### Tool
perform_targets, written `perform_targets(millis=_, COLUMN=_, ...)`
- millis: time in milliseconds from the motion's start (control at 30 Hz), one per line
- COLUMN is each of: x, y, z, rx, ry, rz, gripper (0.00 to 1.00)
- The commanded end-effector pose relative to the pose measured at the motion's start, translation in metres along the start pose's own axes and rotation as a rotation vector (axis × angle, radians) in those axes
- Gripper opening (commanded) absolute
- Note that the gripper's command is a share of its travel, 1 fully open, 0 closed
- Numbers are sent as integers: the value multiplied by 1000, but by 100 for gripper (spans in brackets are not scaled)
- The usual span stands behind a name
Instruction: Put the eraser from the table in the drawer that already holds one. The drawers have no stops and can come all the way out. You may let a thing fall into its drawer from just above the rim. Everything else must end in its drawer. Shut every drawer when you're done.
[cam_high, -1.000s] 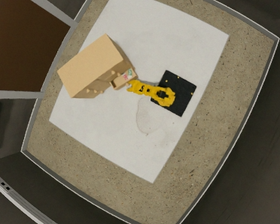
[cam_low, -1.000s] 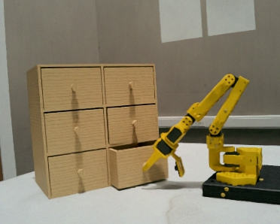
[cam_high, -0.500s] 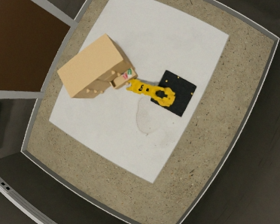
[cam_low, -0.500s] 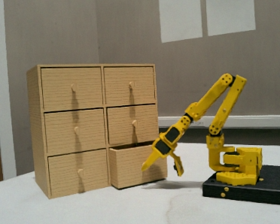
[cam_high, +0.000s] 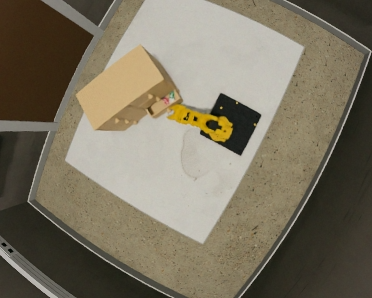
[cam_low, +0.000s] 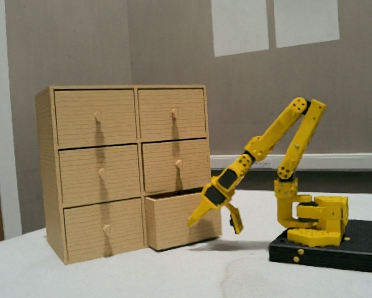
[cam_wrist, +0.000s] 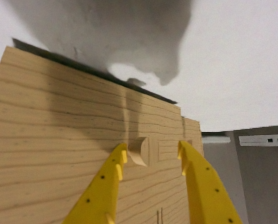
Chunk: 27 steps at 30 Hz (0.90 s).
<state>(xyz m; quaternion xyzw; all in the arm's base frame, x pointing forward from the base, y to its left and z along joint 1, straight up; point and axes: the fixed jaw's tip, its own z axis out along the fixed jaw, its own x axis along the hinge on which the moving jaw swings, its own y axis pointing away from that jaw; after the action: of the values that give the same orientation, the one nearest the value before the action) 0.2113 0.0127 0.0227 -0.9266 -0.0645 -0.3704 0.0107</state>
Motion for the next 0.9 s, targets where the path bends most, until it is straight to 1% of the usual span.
perform_targets(millis=0, x=10, y=4, z=1, rx=-13, ry=40, rz=19, gripper=21)
perform_targets(millis=167, x=10, y=4, z=1, rx=-13, ry=40, rz=19, gripper=21)
perform_targets(millis=667, x=10, y=4, z=1, rx=-13, ry=40, rz=19, gripper=11)
perform_targets(millis=867, x=10, y=4, z=1, rx=-13, ry=40, rz=19, gripper=8)
